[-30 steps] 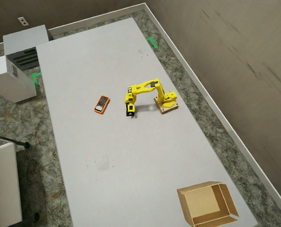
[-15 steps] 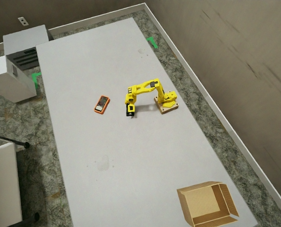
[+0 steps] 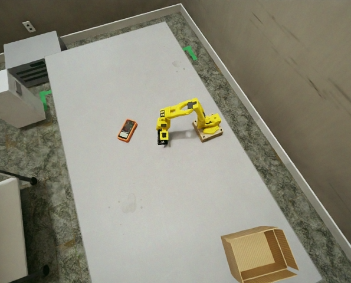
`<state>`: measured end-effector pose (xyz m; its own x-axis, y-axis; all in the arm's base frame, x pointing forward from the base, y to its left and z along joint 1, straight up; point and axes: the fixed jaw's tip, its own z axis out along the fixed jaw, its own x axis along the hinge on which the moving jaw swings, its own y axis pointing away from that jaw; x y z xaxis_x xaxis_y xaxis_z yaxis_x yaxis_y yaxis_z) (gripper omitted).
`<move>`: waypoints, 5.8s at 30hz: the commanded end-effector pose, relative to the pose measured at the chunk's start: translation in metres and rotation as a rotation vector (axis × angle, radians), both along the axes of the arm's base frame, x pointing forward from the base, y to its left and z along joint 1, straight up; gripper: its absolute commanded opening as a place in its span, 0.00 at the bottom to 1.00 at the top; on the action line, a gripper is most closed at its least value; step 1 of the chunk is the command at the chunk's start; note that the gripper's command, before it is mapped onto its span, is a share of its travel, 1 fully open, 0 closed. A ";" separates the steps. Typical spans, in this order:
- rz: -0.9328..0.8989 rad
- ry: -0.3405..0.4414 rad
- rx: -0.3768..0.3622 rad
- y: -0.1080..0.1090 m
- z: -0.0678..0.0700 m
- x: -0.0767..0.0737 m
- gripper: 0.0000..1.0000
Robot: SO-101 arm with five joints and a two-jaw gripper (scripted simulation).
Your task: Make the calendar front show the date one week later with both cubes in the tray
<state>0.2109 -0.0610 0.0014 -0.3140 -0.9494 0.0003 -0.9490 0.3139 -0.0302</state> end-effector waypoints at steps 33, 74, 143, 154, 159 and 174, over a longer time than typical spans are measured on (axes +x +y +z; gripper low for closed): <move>-0.002 0.013 0.005 0.002 -0.015 -0.002 0.00; -0.002 0.013 0.005 0.002 -0.015 -0.002 0.34; -0.025 0.013 0.006 0.004 0.046 -0.004 0.36; -0.170 0.011 0.010 0.015 0.055 -0.012 0.36; -0.313 0.010 0.013 0.025 0.062 -0.020 0.36; -0.779 0.006 0.026 0.052 0.079 -0.052 0.36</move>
